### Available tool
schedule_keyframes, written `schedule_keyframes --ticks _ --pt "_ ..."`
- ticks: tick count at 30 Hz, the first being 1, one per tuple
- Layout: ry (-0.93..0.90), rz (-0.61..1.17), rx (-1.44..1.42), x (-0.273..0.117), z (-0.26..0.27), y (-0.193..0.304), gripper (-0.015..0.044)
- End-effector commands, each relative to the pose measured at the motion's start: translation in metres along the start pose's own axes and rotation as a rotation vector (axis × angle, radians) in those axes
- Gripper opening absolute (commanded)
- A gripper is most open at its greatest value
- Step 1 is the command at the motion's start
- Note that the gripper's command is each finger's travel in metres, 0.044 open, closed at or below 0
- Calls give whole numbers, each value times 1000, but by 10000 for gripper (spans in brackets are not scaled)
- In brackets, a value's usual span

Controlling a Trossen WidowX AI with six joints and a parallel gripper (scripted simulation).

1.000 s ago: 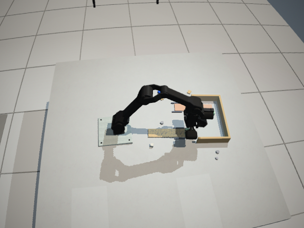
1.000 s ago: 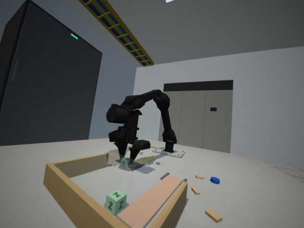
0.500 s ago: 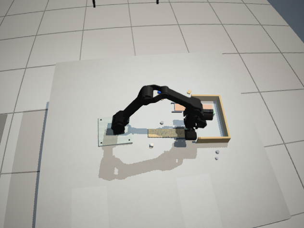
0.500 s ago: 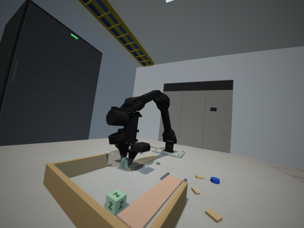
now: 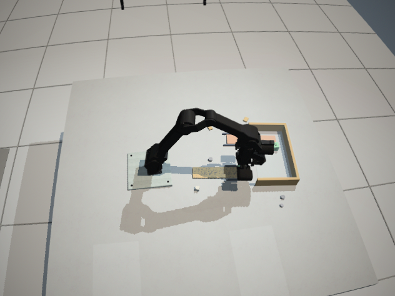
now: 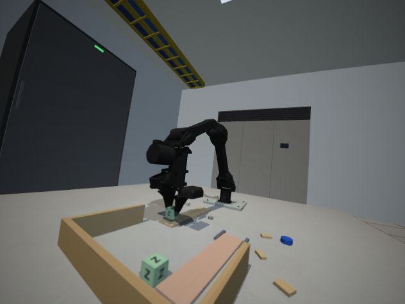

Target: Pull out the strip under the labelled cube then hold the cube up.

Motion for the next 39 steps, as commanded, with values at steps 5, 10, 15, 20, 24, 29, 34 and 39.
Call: schedule_keyframes --ticks 5,10,15,20,24,29,34,39 --pt "3 -3 5 -24 -7 31 0" --pt "4 -2 6 -31 -10 44 0" --pt "4 -2 6 -31 -12 49 0" --pt "4 0 6 -31 -16 67 0" --pt "5 1 6 -31 -20 82 0" --pt "5 1 6 -34 -20 84 0" --pt "5 1 6 -59 -20 84 0" --pt "5 1 6 -67 -20 84 0"
Point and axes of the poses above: the point midway between the two fingers, 35 mm back from their tips, its own x axis out along the fingers, its own z axis across the jaws, y = z × x, the point moved 6 cm from there along -x, back along the fingers, and after that the axes turned 15 degrees about x, right-handed, at the moved point
